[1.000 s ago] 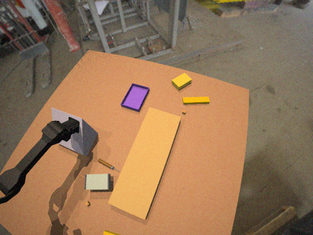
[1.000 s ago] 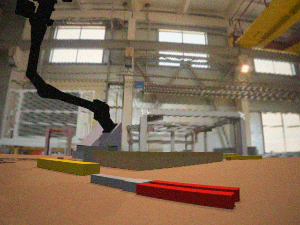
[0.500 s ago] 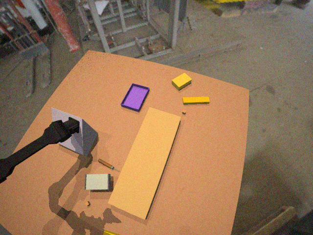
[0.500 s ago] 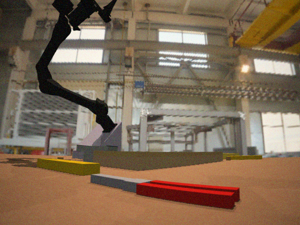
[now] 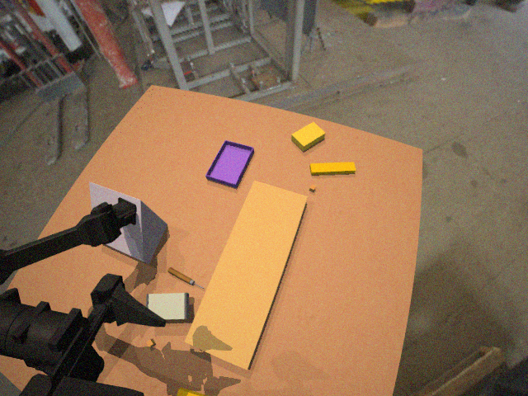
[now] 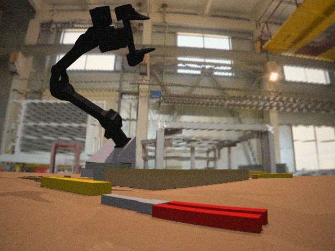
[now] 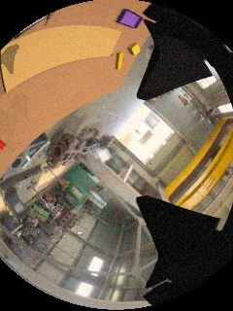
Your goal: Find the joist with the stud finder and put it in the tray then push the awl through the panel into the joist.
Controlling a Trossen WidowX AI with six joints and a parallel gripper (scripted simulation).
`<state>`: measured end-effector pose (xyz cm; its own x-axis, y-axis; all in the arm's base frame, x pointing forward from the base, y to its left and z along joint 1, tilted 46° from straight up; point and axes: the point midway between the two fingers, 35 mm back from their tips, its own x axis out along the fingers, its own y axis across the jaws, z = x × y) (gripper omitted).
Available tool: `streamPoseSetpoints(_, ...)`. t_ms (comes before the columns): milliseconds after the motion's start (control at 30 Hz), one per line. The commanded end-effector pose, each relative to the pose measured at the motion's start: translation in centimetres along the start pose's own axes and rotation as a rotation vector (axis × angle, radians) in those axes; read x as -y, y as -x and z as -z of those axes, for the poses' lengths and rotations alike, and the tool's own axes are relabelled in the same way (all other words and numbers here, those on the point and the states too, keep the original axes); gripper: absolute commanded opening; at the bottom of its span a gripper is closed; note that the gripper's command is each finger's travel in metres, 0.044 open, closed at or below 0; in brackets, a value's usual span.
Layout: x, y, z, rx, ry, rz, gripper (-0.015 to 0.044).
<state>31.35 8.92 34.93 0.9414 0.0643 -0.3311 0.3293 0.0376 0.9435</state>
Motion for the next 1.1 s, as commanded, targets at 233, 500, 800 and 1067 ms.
streamPoseSetpoints(233, 13.1, -1.9, -13.7, 0.586, -0.278, 0.328, 0.044)
streamPoseSetpoints(500, 22.4, 2.8, -21.1, 1.016, -0.464, 0.508, 0.044)
streamPoseSetpoints(800, 25.0, 4.9, -22.6, 1.142, -0.512, 0.556, 0.044)
streamPoseSetpoints(1067, 25.3, 5.0, -22.4, 1.142, -0.512, 0.556, 0.044)
